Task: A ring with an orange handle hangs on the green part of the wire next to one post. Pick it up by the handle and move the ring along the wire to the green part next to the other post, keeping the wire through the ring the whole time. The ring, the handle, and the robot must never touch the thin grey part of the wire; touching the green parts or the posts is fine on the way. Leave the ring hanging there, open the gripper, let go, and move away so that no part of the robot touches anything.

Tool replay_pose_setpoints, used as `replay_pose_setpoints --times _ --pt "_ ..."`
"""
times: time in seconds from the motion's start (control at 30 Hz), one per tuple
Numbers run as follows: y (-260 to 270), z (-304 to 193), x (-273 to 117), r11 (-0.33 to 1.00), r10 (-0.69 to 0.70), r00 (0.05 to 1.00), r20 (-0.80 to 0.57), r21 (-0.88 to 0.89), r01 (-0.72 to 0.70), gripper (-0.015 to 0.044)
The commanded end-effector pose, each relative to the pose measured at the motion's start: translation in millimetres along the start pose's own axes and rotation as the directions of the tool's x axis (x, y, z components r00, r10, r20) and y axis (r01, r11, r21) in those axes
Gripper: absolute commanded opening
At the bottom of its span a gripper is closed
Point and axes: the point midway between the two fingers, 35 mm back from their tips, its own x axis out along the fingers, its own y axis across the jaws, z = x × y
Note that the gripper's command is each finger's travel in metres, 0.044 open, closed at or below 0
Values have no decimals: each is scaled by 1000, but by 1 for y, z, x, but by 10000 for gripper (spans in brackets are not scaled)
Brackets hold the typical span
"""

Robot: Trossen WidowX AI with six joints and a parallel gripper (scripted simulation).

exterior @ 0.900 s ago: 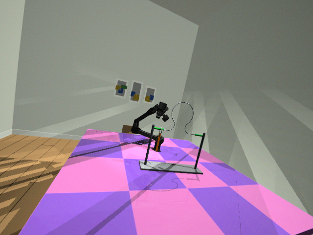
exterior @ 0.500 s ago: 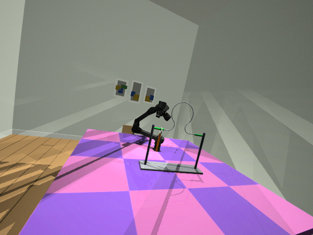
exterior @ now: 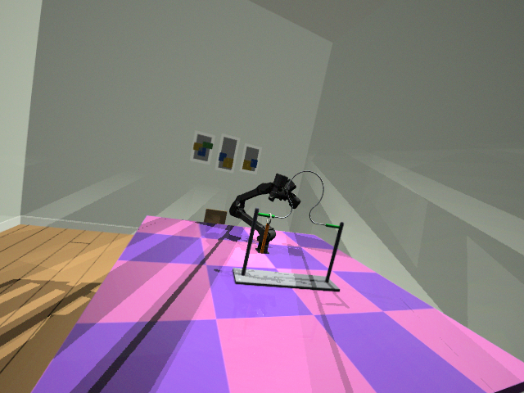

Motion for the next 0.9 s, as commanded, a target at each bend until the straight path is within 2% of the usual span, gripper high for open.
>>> replay_pose_setpoints --times 0.0,0.2,0.43,0.67,0.87 --pt "-30 7 -1 995 -101 994 38 -20 102 160" --pt "-73 14 -10 966 -253 962 101 -35 258 160" --pt "-125 18 -35 892 -438 882 175 -36 451 160" --pt "-168 14 -71 780 -604 761 238 -20 626 160" --pt "-199 5 -112 646 -734 618 282 7 763 160"
